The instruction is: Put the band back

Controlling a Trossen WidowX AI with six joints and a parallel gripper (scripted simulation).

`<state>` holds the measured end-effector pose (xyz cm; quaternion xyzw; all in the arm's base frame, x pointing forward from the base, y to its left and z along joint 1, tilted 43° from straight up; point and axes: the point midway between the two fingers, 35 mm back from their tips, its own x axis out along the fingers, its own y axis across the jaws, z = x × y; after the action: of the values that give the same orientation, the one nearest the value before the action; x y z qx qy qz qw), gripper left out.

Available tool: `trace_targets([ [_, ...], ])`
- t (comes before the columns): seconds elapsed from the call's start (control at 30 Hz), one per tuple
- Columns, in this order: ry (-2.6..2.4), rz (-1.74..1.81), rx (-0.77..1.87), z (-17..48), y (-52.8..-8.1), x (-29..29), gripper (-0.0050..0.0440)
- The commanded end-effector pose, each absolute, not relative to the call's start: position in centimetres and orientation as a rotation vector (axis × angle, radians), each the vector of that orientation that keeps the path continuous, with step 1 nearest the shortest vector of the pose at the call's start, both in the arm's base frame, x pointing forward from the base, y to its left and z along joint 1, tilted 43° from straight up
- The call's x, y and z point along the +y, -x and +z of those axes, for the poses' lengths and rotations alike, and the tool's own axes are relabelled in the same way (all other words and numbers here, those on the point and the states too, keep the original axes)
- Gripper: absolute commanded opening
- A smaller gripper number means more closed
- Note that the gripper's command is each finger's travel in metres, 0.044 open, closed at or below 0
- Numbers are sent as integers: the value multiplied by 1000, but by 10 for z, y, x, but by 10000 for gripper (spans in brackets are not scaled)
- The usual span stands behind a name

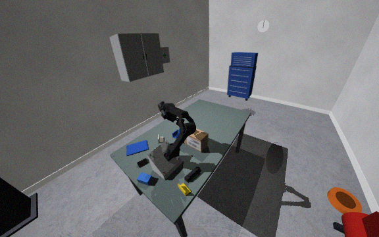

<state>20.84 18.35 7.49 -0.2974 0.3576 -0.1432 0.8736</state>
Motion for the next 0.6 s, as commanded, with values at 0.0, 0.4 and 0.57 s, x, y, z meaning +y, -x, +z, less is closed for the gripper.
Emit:
trace_targets([
  [0.0, 630, -366, 849, 74, -221, 188, 440],
  [0.4, 509, -544, 1272, 77, -284, 183, 440],
  [0.57, 461, -573, 1361, 78, -298, 179, 440],
])
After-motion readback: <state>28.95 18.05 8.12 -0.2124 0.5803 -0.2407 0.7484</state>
